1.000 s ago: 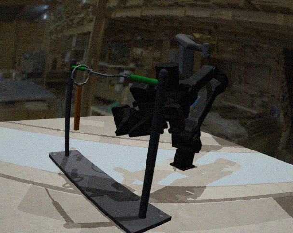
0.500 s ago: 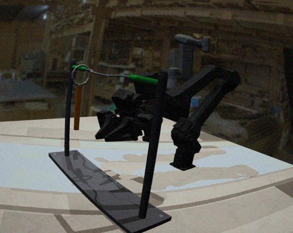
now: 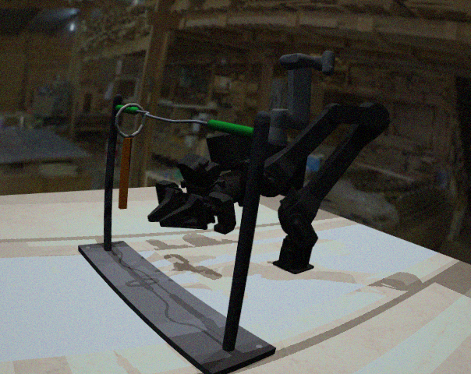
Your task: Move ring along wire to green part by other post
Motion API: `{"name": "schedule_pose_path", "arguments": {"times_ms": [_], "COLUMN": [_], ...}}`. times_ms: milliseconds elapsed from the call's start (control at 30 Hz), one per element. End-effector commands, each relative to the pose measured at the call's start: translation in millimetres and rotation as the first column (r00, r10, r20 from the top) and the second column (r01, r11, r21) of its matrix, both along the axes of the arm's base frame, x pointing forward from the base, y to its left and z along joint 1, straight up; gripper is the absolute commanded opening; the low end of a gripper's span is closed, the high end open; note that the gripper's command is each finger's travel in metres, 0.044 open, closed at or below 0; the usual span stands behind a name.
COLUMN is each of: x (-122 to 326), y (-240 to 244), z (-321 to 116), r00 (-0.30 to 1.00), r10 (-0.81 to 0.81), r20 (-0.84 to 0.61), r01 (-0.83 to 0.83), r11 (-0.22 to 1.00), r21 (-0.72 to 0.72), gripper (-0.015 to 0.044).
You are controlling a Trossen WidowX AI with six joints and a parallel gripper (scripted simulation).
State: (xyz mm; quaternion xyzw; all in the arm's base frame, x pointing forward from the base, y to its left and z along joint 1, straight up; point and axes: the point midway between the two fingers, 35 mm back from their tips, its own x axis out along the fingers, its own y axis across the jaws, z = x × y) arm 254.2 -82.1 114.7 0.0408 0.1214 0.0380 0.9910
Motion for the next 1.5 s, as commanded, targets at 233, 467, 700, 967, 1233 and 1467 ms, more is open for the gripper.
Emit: {"name": "schedule_pose_path", "arguments": {"times_ms": [233, 467, 700, 967, 1233, 1467], "x": [-34, -50, -23, -1, 7, 17], "y": [-30, -39, -41, -38, -39, -40], "z": [-12, -14, 7, 30, 31, 31], "r00": [0.997, 0.993, 0.991, 0.984, 0.984, 0.984], "r10": [-0.042, -0.062, -0.054, -0.053, -0.053, -0.053], "r20": [0.067, 0.101, 0.124, 0.168, 0.167, 0.168], "r01": [0.045, 0.069, 0.066, 0.068, 0.068, 0.068], "r11": [0.998, 0.995, 0.993, 0.994, 0.994, 0.994], "r21": [-0.045, -0.068, -0.093, -0.088, -0.089, -0.089], "gripper": [0.016, 0.016, 0.016, 0.016, 0.016, 0.016]}}
